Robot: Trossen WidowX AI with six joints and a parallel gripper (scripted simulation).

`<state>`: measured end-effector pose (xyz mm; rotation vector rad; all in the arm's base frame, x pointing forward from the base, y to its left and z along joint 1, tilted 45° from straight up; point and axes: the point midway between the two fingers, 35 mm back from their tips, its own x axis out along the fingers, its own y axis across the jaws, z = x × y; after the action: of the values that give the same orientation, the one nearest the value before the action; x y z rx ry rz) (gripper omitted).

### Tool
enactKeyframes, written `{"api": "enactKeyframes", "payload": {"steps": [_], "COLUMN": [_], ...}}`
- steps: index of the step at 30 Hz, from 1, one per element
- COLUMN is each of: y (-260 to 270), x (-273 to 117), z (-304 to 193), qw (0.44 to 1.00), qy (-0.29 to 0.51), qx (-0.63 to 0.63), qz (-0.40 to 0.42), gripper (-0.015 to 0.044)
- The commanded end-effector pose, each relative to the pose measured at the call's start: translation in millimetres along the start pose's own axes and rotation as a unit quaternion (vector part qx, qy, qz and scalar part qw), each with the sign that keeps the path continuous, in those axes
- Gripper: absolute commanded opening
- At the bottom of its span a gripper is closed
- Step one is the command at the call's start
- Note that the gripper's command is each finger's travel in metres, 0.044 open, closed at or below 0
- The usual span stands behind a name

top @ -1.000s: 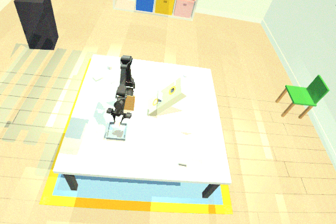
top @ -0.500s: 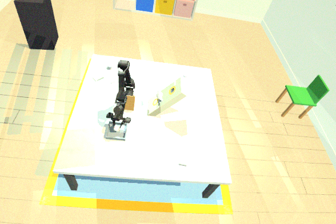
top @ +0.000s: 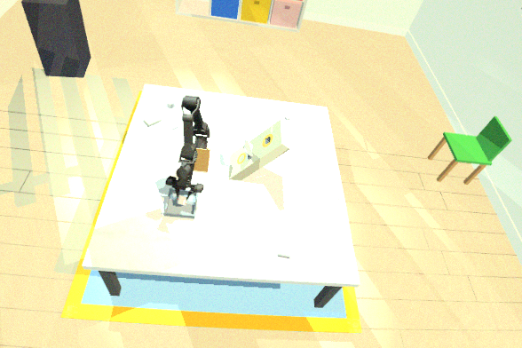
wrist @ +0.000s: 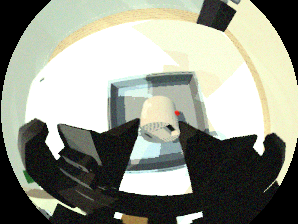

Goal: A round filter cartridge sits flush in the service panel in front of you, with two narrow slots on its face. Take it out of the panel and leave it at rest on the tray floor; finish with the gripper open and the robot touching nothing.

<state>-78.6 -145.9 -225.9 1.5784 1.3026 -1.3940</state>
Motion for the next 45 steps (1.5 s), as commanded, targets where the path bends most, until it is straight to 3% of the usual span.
{"api": "enactKeyframes", "payload": {"steps": [1,7,11,17,45], "y": [0.0,0.0,-0.1,0.2,-0.5], "x": [-0.1,-0.1,-7.1,-61.2,-52.5], "z": [1.0,1.0,6.5,36.2,34.5], "qw": [1.000,1.000,1.000,1.000,1.000], "qy": [-0.001,-0.001,-0.001,-0.001,-0.007], "qx": [0.000,0.000,0.000,0.000,-0.002], "qz": [0.000,0.000,0.000,0.001,-0.001], "gripper": [0.0289,0.0440,0.0440,0.0440,0.0440]}}
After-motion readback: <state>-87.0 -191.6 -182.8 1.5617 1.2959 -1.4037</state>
